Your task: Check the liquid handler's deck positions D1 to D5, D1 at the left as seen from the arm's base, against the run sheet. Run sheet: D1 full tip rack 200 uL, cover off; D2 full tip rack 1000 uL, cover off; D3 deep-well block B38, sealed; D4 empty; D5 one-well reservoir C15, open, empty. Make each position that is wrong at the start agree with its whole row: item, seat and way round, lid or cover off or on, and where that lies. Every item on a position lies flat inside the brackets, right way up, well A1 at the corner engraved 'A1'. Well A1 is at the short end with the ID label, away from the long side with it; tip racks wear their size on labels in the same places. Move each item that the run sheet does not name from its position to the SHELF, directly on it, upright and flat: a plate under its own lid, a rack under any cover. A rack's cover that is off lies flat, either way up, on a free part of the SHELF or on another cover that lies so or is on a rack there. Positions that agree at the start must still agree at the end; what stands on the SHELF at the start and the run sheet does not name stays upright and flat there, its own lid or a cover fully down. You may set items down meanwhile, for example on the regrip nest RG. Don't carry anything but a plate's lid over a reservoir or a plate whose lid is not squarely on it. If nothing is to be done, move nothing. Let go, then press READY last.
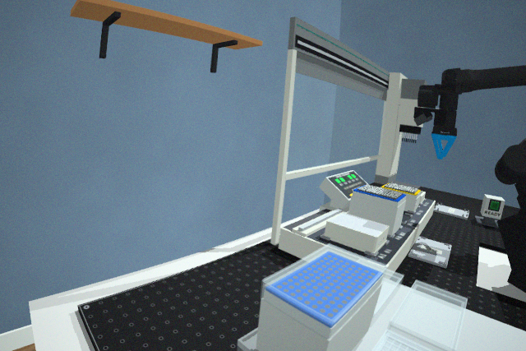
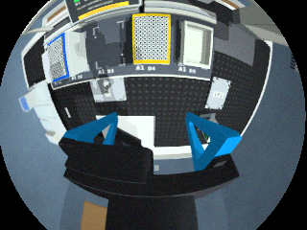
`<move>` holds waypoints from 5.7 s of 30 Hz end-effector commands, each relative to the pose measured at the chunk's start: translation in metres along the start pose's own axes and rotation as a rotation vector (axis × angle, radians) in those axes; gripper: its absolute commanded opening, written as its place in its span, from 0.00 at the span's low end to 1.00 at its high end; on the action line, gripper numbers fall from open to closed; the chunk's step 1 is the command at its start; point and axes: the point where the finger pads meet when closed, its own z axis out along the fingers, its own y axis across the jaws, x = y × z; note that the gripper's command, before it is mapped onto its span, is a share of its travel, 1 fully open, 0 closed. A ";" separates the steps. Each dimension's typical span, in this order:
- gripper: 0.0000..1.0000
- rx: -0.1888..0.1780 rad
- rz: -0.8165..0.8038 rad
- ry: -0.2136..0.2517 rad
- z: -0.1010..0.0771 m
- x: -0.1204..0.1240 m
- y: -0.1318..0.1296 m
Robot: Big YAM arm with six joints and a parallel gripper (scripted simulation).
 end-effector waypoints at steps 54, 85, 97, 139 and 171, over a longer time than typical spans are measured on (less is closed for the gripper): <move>1.00 -0.049 -0.077 -0.032 -0.019 0.032 0.161; 1.00 -0.057 -0.071 -0.023 -0.021 0.036 0.297; 1.00 -0.058 0.029 -0.020 -0.021 0.037 0.336; 1.00 -0.021 0.018 -0.009 -0.012 -0.076 0.379; 1.00 -0.004 -0.001 -0.003 0.004 -0.119 0.375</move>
